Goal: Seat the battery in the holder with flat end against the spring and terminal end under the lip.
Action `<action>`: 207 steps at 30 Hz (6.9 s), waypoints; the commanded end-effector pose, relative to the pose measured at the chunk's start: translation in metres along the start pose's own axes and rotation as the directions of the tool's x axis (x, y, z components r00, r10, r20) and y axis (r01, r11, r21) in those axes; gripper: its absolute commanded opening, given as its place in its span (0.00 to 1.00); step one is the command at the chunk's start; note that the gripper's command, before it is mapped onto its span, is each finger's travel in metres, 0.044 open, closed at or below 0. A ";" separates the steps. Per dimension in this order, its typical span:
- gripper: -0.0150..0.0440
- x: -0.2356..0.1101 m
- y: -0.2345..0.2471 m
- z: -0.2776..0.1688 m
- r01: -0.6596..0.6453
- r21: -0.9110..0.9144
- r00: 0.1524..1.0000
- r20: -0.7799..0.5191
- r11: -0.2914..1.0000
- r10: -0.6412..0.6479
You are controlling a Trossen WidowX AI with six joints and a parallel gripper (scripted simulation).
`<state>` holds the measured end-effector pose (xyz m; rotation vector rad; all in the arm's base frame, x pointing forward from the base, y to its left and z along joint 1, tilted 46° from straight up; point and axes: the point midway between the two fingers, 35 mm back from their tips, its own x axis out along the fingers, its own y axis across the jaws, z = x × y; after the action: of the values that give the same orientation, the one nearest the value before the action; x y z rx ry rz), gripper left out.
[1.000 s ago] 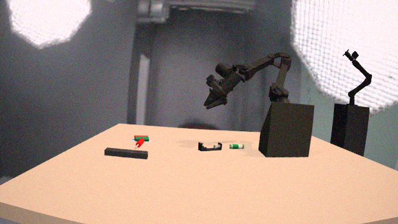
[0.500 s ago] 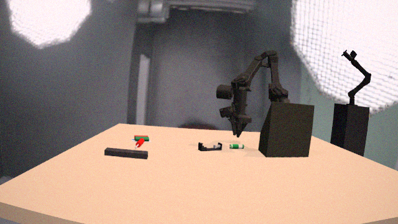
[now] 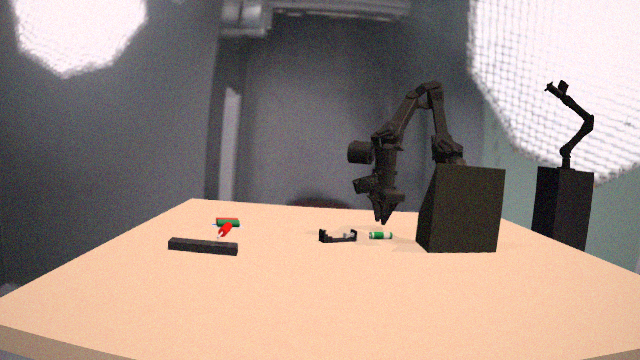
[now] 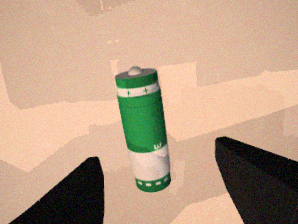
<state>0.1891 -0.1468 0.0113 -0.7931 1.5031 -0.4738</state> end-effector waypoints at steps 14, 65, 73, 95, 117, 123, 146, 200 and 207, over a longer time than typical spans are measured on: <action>0.64 0.029 0.004 -0.003 -0.009 -0.014 1.000 -0.009 1.000 0.009; 0.37 -0.016 0.003 0.034 -0.019 -0.085 1.000 -0.002 0.996 0.019; 0.37 -0.025 0.011 0.078 -0.022 -0.145 1.000 0.000 0.989 0.022; 0.37 -0.018 0.030 0.130 -0.051 -0.236 0.995 0.077 0.970 0.071; 0.37 0.009 0.027 0.131 -0.069 -0.253 0.953 0.268 0.965 0.138; 0.37 0.014 0.027 0.129 -0.078 -0.256 0.936 0.314 0.964 0.160; 0.37 0.023 0.023 0.120 -0.081 -0.281 0.864 0.459 0.956 0.208; 0.37 0.031 0.024 0.110 -0.151 -0.268 0.917 0.321 0.952 0.236; 0.37 0.032 0.025 0.112 -0.161 -0.250 0.927 0.294 0.955 0.233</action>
<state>0.2984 -0.1338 -0.0353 -0.8491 1.2909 -0.0105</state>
